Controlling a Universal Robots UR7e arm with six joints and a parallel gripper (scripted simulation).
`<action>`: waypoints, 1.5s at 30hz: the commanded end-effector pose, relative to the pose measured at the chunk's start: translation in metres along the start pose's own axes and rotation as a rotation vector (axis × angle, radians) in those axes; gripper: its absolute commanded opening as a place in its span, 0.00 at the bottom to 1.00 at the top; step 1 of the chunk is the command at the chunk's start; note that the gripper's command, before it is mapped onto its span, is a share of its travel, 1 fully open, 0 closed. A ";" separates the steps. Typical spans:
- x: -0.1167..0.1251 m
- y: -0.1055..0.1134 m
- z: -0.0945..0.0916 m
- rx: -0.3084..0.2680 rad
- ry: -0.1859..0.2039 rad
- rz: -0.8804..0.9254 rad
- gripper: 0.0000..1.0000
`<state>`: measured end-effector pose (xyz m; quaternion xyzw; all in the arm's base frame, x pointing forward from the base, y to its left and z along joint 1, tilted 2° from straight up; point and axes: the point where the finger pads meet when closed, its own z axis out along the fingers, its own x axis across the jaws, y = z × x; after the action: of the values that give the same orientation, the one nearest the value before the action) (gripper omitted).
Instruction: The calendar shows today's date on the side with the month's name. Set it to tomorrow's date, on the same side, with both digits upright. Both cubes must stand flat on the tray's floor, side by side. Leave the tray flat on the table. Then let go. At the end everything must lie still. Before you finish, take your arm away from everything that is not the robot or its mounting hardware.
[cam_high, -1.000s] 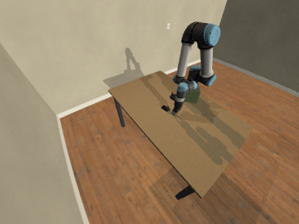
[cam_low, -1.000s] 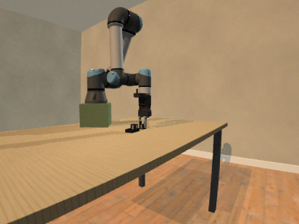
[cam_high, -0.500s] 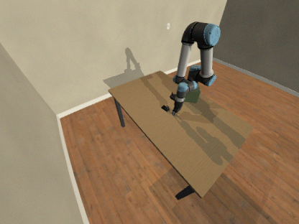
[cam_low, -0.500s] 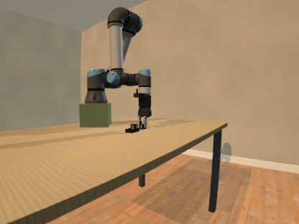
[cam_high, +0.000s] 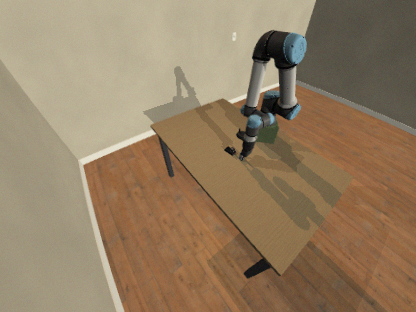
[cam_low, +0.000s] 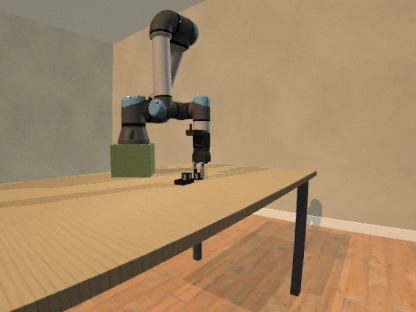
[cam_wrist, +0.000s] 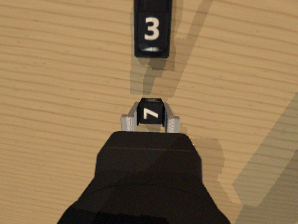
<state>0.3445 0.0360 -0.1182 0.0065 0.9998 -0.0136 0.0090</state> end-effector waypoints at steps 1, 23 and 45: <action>0.000 0.000 0.000 0.000 -0.001 0.000 0.57; 0.000 0.000 -0.028 0.000 -0.001 0.000 0.57; 0.000 0.000 -0.090 0.000 -0.001 0.000 0.57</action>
<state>0.3433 0.0382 -0.0418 0.0064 0.9998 -0.0141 0.0107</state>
